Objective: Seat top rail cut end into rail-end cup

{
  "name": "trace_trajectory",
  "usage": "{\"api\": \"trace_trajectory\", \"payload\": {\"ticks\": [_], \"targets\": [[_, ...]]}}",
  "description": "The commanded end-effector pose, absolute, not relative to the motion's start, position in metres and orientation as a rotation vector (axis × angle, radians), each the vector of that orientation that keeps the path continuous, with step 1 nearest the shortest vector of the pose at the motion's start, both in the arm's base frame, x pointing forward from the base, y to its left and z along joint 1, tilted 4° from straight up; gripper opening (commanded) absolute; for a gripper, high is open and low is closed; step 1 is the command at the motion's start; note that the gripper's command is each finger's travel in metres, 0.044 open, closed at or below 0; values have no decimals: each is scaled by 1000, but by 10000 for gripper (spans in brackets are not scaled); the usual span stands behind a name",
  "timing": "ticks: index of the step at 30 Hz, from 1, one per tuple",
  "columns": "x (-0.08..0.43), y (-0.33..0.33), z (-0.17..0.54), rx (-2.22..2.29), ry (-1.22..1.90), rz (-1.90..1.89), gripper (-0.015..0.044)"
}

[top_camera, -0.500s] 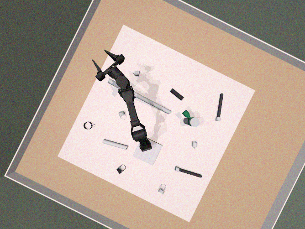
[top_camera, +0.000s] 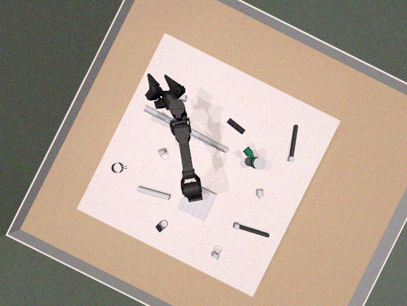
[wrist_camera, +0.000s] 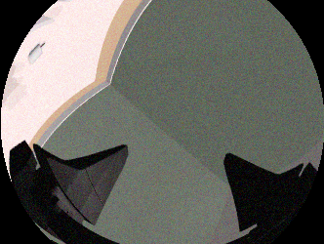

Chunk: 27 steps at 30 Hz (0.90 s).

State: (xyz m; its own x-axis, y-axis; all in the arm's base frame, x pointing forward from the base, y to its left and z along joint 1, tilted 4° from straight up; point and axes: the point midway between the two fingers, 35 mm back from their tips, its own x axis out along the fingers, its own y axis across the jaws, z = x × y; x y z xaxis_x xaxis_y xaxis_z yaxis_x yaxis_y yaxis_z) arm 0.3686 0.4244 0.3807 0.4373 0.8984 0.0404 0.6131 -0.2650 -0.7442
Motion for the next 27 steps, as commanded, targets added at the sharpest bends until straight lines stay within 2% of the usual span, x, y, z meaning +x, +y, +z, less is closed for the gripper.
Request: {"api": "trace_trajectory", "payload": {"ticks": [1, 13, 27], "targets": [[393, 355, 357, -1685, -692, 812, 440], [397, 270, 325, -1255, -60, 865, 440], [367, 168, 288, -700, 563, 625, 440]]}}
